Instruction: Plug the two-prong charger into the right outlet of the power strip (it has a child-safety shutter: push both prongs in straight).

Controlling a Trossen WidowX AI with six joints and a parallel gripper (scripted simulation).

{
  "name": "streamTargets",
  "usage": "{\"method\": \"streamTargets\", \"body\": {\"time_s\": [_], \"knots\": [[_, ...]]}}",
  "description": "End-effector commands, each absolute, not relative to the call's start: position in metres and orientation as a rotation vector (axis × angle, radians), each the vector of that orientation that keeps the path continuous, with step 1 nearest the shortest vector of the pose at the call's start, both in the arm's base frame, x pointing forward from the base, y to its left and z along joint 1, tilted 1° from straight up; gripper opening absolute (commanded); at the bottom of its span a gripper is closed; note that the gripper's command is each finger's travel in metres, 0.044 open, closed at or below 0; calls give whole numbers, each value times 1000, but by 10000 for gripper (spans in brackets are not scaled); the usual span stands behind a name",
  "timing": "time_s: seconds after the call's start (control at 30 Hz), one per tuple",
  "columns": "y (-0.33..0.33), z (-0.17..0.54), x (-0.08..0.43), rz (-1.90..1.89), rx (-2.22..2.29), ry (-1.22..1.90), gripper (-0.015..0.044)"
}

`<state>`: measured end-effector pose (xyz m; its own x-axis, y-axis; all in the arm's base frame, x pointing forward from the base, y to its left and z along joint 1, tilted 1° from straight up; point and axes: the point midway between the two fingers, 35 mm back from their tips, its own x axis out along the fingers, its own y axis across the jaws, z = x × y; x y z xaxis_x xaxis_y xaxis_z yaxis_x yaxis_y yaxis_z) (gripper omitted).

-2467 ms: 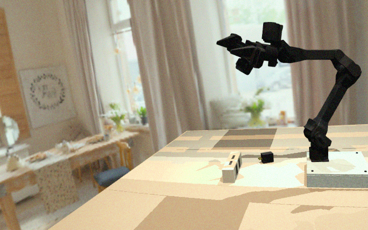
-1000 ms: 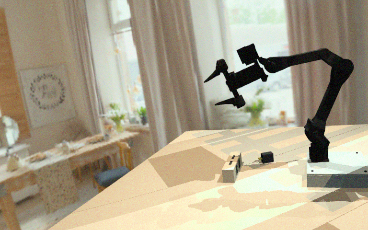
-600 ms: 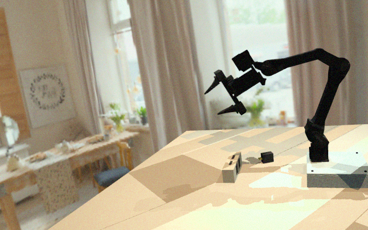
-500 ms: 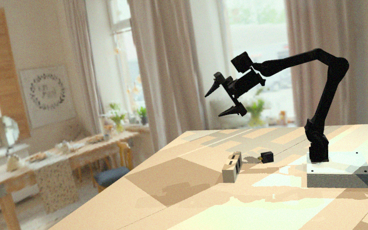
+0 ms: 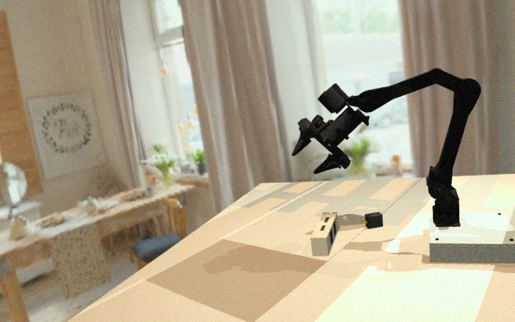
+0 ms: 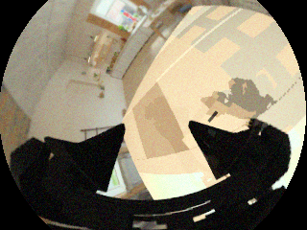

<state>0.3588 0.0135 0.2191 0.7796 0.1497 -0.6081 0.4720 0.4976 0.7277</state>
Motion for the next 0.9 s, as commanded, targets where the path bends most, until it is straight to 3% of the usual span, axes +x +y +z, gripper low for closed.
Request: {"method": "streamTargets", "body": {"time_s": [0.0, 0.87], "knots": [[3, 205, 356, -239, 954, 719, 440], [-53, 134, 324, -246, 390, 1022, 440]]}}
